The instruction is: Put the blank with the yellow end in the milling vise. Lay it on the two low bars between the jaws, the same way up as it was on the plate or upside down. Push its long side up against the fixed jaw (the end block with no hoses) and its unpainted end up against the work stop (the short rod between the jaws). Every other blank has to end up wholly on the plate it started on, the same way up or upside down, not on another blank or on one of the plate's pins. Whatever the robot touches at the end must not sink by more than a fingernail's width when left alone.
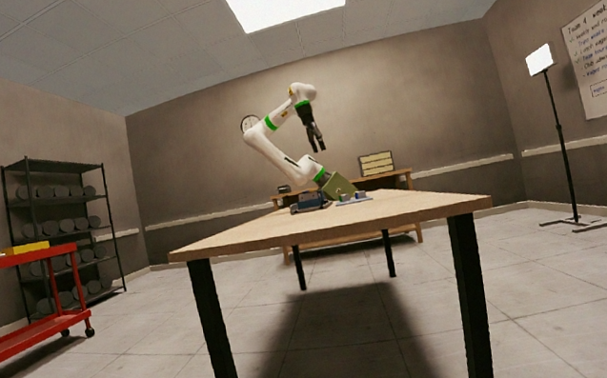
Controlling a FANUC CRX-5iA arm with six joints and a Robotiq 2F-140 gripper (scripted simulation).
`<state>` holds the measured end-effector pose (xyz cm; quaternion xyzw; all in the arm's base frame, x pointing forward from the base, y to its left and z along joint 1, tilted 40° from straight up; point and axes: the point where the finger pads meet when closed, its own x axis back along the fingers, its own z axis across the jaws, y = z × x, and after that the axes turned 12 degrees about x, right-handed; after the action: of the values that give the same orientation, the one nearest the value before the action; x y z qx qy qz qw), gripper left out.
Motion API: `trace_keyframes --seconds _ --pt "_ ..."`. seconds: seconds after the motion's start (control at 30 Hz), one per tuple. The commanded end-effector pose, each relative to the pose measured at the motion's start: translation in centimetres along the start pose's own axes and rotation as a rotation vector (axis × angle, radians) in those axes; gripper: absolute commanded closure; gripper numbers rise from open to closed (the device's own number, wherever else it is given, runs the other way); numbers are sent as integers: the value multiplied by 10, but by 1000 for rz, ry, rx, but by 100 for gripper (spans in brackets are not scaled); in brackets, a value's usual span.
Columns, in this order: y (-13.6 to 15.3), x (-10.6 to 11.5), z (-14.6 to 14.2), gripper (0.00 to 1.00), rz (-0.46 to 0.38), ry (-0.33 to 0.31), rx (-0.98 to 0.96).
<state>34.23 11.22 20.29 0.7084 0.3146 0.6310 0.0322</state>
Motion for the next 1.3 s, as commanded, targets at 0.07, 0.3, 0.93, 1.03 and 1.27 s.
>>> trace_keyframes --seconds 0.07,0.3,0.93,1.03,1.27 --pt "-12 -3 9 0 -68 37 -119" --pt "-23 -6 17 0 -107 58 -189" --pt "-46 -13 36 0 11 -4 19" --pt "-52 -15 40 0 -11 7 -20" --pt "-65 -19 50 0 -63 35 -110"
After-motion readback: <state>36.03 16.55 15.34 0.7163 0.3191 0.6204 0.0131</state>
